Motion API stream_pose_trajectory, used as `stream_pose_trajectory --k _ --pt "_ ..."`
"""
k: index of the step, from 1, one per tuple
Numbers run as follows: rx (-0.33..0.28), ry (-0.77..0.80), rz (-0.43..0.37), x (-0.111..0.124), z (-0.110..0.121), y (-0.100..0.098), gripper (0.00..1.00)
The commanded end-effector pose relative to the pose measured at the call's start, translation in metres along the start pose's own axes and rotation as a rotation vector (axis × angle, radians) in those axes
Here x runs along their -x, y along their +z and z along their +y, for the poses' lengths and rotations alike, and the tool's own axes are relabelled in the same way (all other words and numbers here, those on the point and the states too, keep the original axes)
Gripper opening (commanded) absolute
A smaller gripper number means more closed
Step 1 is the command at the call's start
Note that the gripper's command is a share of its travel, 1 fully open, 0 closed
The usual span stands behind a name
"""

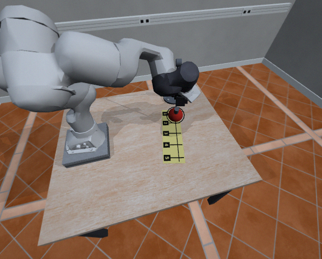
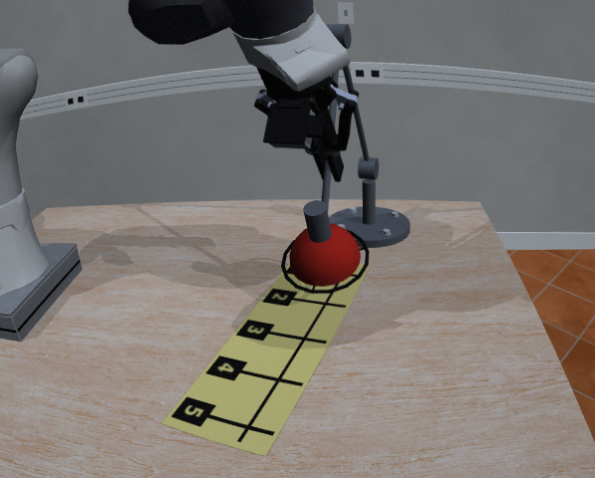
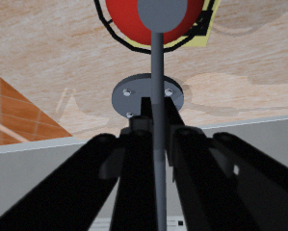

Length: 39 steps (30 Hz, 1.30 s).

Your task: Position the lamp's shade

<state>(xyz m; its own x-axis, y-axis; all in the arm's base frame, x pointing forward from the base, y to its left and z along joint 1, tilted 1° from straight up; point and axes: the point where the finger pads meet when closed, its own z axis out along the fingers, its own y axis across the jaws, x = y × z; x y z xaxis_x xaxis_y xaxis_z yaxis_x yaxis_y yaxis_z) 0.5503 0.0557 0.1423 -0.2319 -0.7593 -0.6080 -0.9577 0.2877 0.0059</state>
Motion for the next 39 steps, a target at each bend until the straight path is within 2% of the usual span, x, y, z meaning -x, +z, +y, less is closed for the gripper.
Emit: stream_pose_trajectory --k 1,5,39 --pt "0.000 0.000 0.000 0.000 0.000 0.000 0.10" --pt "0.000 0.000 0.000 0.000 0.000 0.000 0.10" --pt "0.000 -0.001 0.000 -0.064 -0.004 -0.038 0.10"
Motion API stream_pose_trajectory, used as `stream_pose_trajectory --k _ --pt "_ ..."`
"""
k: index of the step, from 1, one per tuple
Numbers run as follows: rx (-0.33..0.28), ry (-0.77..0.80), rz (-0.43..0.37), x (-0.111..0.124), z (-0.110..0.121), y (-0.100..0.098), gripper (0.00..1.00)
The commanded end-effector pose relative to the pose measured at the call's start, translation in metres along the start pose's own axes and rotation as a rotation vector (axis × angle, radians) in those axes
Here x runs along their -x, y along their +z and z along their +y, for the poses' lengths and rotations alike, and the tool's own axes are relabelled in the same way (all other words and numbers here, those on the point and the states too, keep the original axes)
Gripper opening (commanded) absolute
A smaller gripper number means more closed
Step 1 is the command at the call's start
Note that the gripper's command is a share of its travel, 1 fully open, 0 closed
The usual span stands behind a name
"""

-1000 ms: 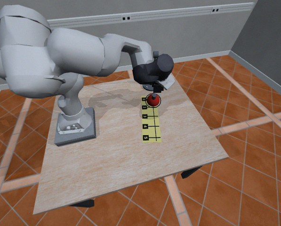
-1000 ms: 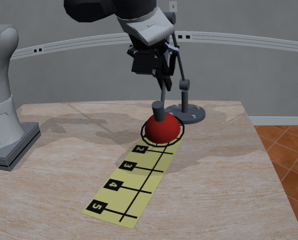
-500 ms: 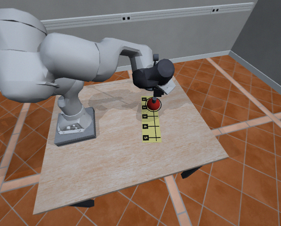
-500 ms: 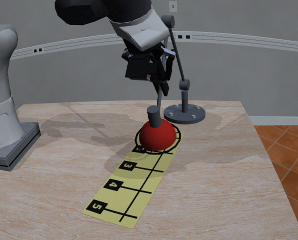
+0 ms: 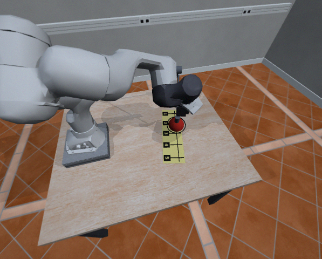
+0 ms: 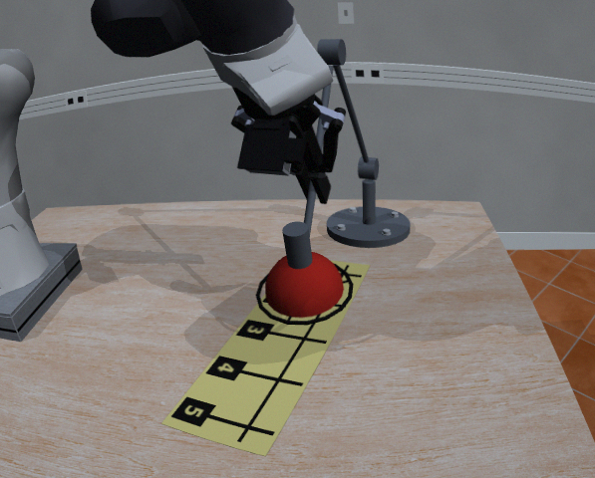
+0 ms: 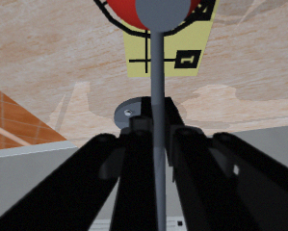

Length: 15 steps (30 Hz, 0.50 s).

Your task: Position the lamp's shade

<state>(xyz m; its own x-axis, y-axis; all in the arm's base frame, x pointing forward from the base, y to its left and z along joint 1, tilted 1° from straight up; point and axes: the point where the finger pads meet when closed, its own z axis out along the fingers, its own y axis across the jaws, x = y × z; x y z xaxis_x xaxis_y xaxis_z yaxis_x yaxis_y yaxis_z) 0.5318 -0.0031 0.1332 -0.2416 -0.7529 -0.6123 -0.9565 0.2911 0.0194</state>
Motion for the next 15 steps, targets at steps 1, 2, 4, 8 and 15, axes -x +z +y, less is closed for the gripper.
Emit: stream_pose_trajectory --k 1,2,4,8,15 --pt "-0.008 -0.012 0.005 -0.0096 -0.0049 -0.0080 0.10" --pt "-0.008 -0.012 0.005 -0.0100 -0.0051 -0.0083 0.10" --pt "-0.008 -0.012 0.005 -0.0108 -0.0055 -0.0089 0.10" --pt "-0.008 -0.012 0.005 -0.0122 -0.0062 -0.0101 0.10" --pt "-0.008 -0.012 0.005 -0.0149 -0.0075 -0.0122 0.10"
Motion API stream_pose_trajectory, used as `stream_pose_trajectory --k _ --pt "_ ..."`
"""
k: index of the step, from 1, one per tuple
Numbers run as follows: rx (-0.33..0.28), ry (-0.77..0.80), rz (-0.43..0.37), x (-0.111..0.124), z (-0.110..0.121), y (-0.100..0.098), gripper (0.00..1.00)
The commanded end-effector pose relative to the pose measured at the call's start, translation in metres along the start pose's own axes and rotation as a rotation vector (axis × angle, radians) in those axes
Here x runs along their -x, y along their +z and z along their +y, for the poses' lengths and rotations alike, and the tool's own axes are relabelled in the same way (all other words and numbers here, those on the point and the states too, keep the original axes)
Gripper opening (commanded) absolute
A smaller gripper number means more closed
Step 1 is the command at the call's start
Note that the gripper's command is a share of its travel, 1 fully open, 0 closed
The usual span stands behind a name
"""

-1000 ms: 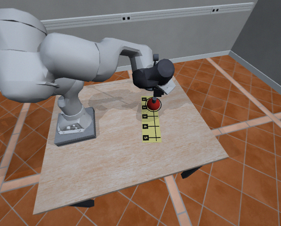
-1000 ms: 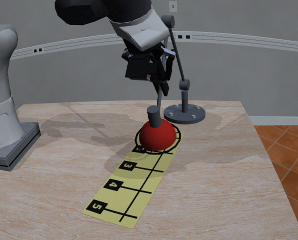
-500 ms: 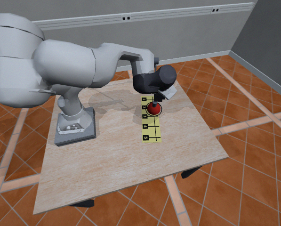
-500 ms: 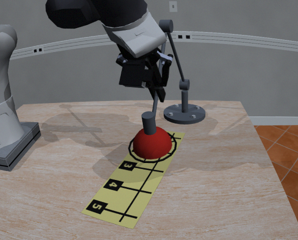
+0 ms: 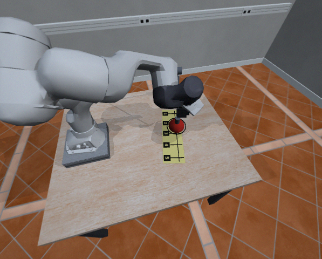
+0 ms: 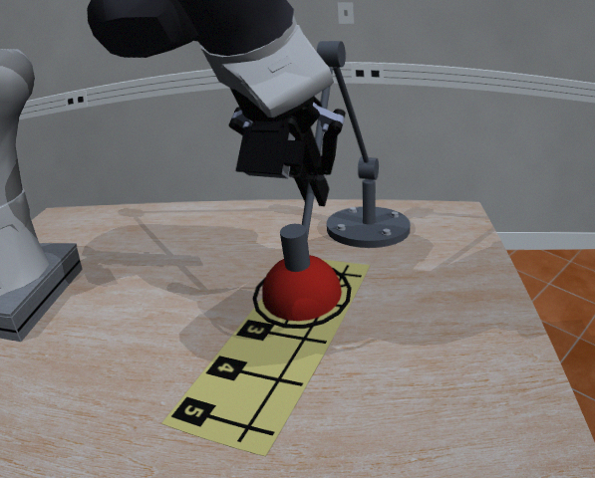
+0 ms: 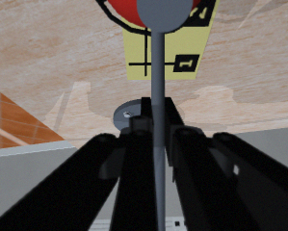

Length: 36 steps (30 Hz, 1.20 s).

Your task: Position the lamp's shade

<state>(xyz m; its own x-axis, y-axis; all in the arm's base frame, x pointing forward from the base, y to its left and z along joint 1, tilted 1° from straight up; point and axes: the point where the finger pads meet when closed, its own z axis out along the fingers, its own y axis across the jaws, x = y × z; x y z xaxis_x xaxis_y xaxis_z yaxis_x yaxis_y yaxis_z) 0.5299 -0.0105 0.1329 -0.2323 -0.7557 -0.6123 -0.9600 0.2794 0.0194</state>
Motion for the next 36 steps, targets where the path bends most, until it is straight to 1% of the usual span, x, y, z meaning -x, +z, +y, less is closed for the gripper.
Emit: stream_pose_trajectory --k 1,36 --pt "-0.016 -0.002 0.005 -0.0088 -0.0070 -0.0078 0.10" --pt "-0.016 -0.002 0.005 -0.0045 -0.0068 -0.0049 0.10"
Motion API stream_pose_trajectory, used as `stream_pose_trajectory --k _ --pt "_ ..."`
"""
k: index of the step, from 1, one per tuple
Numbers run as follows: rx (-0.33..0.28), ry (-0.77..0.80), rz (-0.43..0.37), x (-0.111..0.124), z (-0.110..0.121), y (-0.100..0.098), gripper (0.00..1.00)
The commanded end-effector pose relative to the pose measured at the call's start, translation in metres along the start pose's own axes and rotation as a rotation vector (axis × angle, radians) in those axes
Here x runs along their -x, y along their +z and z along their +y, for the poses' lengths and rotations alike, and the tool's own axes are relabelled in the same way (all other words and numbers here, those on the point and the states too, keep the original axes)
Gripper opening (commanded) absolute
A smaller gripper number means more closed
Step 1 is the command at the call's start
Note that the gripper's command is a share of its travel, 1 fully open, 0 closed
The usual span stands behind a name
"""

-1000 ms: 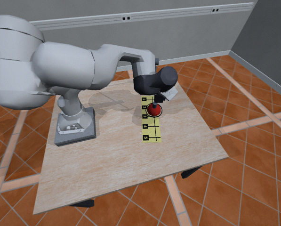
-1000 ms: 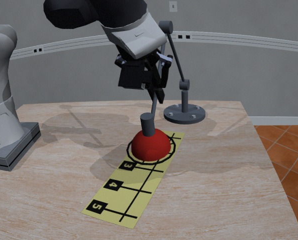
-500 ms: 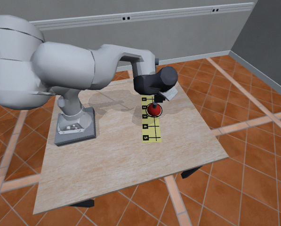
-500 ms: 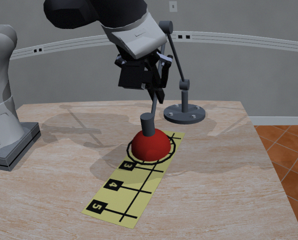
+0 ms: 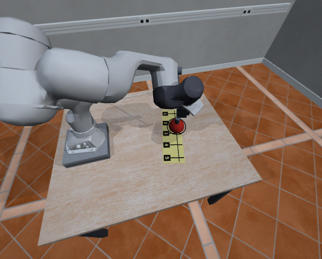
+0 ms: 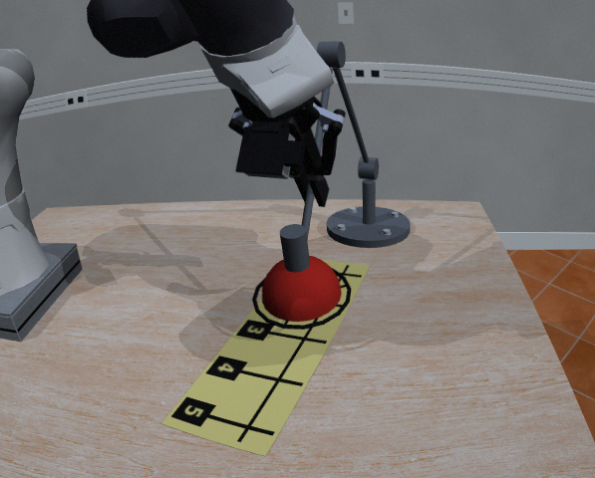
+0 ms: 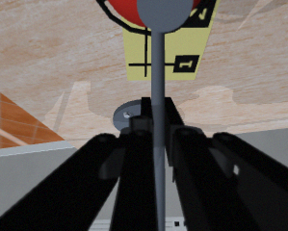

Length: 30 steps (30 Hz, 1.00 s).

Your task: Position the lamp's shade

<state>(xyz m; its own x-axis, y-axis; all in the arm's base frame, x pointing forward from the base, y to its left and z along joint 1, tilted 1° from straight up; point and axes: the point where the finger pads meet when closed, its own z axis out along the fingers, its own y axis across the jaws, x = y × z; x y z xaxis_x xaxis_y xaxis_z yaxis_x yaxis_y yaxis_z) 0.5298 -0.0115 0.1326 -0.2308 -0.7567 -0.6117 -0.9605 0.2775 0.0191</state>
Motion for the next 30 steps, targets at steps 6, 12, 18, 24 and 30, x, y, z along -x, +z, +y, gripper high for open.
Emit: stream_pose_trajectory --k 6,12,18,24,30 --pt "-0.017 0.000 0.004 -0.0035 -0.0066 -0.0045 0.10" --pt "-0.017 0.000 0.004 -0.0035 -0.0066 -0.0045 0.10" --pt "-0.017 0.000 0.004 -0.0038 -0.0070 -0.0048 0.10" --pt "-0.017 0.000 0.004 -0.0052 -0.0089 -0.0064 0.10" --pt "-0.017 0.000 0.004 -0.0067 -0.0109 -0.0080 0.10"
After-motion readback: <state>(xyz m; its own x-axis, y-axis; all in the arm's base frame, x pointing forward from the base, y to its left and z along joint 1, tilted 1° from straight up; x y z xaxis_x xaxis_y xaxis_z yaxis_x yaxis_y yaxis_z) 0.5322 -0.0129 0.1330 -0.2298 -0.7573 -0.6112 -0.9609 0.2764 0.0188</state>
